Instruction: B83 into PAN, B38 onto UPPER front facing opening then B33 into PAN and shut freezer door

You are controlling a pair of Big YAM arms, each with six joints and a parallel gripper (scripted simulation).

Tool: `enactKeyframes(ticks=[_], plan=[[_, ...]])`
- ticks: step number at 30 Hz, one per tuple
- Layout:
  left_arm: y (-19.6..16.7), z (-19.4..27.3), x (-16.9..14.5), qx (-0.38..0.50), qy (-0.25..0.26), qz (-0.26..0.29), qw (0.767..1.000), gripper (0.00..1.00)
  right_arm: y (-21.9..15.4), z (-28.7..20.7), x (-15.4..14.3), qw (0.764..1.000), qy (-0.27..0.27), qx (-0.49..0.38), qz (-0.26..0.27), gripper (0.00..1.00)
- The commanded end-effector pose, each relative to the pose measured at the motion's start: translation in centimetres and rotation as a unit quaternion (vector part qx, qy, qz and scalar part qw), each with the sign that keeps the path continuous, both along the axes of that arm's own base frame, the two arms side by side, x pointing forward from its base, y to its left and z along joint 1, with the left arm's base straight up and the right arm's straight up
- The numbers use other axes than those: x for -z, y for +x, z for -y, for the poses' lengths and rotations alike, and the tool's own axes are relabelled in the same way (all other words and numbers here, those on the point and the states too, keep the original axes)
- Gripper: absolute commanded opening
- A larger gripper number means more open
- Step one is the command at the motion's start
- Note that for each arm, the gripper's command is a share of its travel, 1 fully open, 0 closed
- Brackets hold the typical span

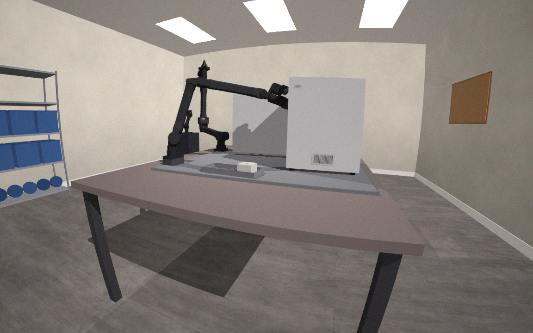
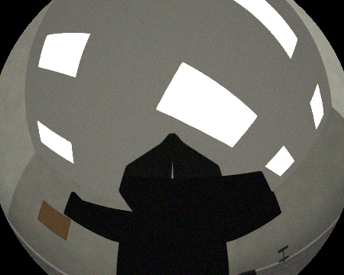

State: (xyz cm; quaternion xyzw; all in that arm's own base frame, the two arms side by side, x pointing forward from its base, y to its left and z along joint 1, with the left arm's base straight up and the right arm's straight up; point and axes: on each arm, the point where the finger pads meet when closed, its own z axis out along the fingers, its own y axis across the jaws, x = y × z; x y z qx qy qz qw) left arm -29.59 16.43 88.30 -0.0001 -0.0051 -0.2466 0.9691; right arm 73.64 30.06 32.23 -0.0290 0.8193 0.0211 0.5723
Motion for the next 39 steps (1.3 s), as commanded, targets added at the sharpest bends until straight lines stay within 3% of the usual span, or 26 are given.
enactKeyframes(ticks=[1,29,30,32,39], plan=[[1.2,0.6,-0.1,0.006,0.008,-0.017,1.0,0.0,-1.3,-0.8,-2.5,1.0,0.012,-0.005,0.024,0.88],[1.2,0.6,-0.1,0.006,0.008,-0.017,1.0,0.0,-5.2,-0.5,-2.3,1.0,0.015,-0.004,0.022,0.88],[1.2,0.6,-0.1,0.006,0.008,-0.017,1.0,0.0,-5.0,-0.7,-0.8,1.0,0.009,-0.004,0.013,0.88],[1.2,0.6,-0.1,0.006,0.008,-0.017,1.0,0.0,-5.7,-0.5,-2.3,1.0,0.016,-0.004,0.022,0.88],[1.2,0.6,-0.1,0.006,0.008,-0.017,1.0,0.0,-6.9,-0.4,-2.2,1.0,0.016,-0.004,0.022,0.88]])
